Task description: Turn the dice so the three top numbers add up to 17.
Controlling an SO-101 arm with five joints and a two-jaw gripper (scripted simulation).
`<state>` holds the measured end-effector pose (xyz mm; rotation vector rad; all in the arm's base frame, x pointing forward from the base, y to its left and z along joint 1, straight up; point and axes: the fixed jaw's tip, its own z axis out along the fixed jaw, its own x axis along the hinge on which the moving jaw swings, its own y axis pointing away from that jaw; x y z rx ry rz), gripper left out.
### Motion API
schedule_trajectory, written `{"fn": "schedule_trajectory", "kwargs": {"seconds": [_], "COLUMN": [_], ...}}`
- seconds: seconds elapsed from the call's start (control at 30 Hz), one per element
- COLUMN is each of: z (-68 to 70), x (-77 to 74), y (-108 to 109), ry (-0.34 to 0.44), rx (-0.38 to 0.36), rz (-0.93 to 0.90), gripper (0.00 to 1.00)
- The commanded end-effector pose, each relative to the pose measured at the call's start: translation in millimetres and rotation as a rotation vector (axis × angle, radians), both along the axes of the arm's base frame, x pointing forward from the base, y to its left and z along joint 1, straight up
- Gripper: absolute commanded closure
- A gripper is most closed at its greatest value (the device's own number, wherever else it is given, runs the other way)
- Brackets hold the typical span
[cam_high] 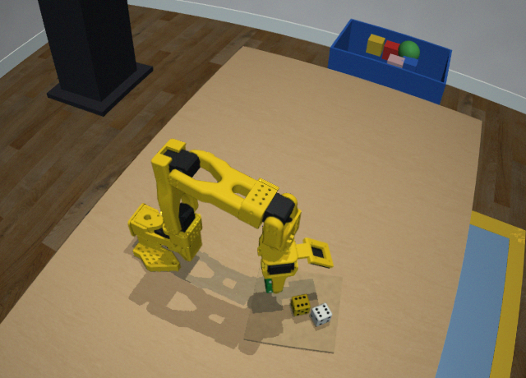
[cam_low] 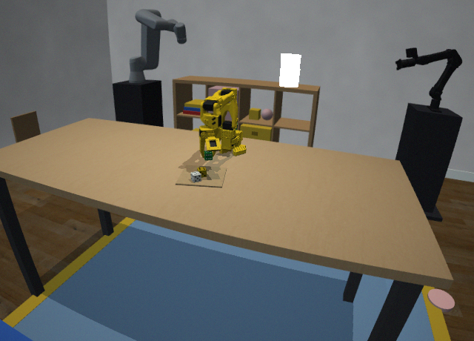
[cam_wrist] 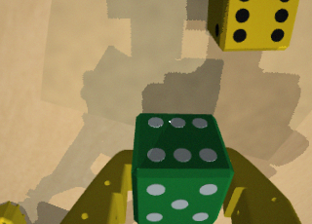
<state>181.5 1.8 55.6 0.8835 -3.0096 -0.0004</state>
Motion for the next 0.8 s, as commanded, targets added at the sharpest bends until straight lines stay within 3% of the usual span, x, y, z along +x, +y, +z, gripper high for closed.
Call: {"fn": "schedule_trajectory", "kwargs": {"seconds": [0.0, 0.77], "z": [7.4, 1.0], "x": [4.1, 4.3], "y": [-2.1, -2.1], "ry": [-0.054, -0.054], "rx": [-0.001, -0.001], "rz": [-0.002, -0.002], "gripper": [1.0, 1.0]}}
